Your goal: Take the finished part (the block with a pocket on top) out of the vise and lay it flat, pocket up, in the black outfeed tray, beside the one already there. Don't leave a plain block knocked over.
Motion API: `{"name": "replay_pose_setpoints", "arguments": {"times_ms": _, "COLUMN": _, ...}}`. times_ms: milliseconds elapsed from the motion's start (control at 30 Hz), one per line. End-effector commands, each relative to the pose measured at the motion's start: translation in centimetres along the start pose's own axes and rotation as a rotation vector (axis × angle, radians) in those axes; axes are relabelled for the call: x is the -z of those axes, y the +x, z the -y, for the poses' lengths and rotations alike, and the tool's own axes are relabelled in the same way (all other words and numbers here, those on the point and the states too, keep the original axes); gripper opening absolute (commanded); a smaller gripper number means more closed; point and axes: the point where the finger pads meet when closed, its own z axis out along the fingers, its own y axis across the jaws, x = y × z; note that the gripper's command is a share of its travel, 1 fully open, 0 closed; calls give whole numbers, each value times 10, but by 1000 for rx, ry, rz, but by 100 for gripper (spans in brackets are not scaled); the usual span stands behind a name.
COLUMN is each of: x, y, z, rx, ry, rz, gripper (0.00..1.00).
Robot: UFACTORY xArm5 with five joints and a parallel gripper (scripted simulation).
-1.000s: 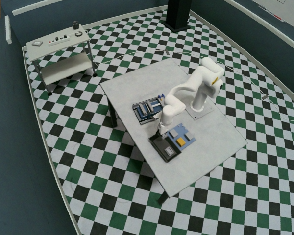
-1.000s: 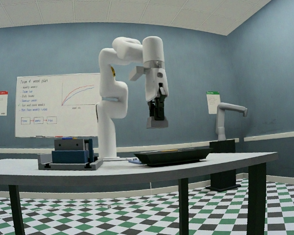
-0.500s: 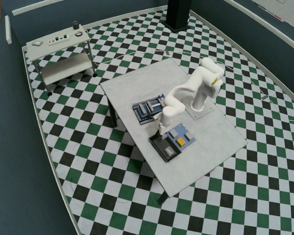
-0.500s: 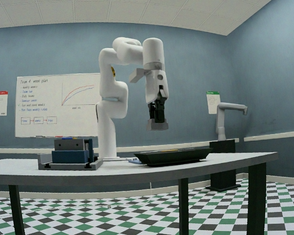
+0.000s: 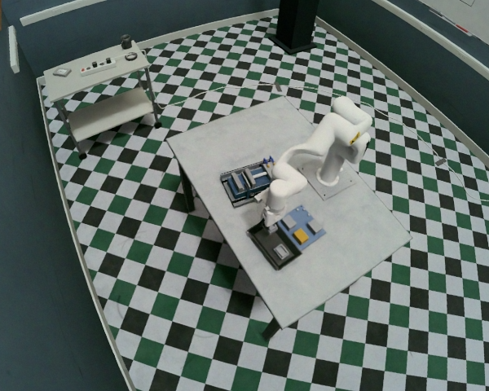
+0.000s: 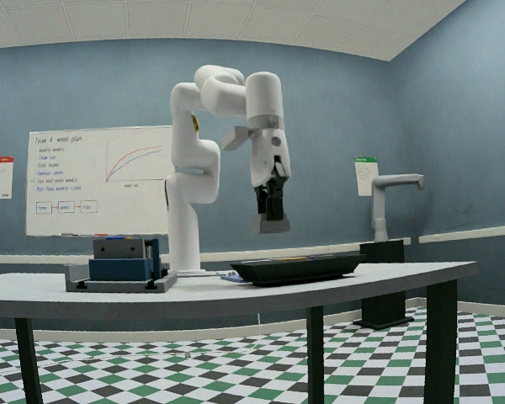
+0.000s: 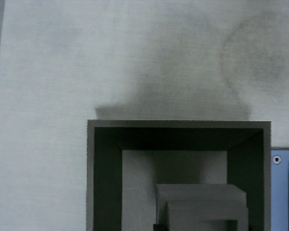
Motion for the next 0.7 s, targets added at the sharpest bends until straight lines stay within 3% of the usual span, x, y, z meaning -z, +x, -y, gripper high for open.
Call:
{"name": "replay_pose_setpoints", "arguments": {"times_ms": 0, "x": -6, "y": -1, "z": 2, "rx": 0, "ry": 5, "rz": 1, "gripper": 0}}
{"name": "replay_pose_setpoints", "arguments": {"times_ms": 667, "x": -42, "y": -1, "z": 2, "rx": 0, "ry": 5, "rz": 1, "gripper": 0}}
